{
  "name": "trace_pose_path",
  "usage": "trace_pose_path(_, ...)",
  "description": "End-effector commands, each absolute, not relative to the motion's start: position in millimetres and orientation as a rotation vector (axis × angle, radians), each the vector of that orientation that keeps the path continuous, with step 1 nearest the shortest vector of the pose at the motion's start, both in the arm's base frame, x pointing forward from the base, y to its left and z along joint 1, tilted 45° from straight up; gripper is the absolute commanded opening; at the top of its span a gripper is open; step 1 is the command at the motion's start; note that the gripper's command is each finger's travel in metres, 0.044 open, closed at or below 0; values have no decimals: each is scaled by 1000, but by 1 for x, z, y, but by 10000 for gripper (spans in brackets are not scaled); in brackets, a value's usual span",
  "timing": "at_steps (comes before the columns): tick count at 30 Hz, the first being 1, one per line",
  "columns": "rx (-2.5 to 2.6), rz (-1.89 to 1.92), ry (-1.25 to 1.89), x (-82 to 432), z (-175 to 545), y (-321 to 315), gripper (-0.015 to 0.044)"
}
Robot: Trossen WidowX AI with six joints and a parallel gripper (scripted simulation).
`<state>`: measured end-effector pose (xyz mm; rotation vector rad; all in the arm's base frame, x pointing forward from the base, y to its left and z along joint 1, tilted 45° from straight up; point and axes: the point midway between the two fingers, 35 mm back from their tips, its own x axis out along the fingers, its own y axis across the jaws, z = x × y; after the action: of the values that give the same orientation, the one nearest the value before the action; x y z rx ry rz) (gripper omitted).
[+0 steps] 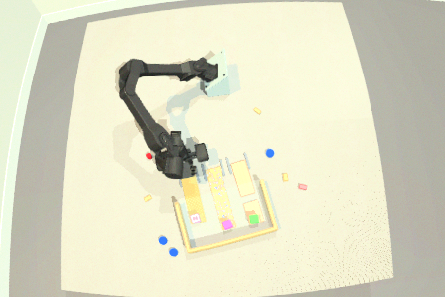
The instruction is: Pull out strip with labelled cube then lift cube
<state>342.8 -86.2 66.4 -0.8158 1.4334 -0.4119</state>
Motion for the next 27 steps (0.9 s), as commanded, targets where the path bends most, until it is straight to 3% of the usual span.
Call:
trace_pose_path(1, -815, -409, 1453, 333, 63, -91, 0)
trace_pose_path(27, -817, -409, 1455, 294, 66, -102, 0)
